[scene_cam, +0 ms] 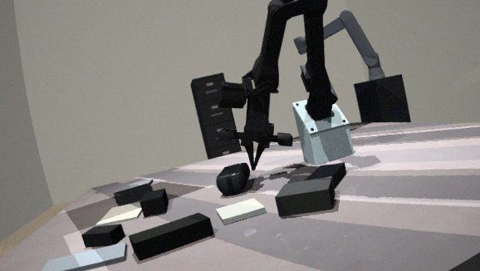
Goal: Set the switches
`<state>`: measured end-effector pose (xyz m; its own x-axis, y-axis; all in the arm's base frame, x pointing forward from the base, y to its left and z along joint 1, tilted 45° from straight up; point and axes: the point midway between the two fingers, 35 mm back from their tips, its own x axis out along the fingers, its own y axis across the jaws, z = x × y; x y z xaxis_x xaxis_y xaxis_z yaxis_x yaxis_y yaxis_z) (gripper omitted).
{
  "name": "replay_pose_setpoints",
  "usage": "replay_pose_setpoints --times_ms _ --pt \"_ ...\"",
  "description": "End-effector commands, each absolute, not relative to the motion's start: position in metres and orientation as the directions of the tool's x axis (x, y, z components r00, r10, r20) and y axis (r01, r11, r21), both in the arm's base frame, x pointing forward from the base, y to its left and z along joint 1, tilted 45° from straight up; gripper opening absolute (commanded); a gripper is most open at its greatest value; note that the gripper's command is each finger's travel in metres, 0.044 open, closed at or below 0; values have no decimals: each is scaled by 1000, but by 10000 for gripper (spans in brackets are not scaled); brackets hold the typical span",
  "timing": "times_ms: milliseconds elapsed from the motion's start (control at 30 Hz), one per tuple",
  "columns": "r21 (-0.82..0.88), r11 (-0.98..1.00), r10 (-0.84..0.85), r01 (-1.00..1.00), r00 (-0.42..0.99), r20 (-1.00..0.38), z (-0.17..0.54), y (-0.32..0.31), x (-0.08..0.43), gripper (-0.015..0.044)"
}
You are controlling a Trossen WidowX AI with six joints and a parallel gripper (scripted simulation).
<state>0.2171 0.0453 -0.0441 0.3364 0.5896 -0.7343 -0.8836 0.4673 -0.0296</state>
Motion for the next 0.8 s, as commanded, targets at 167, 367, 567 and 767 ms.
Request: replay_pose_setpoints --times_ms 167,367,567,767 --pt "-20 470 590 -882 331 -736 -55 57 213 0" --pt "-19 471 592 -882 332 -735 -58 61 212 0" --pt "-19 471 592 -882 332 -735 -59 61 214 0" --pt "-19 471 592 -882 332 -735 -59 60 216 0"
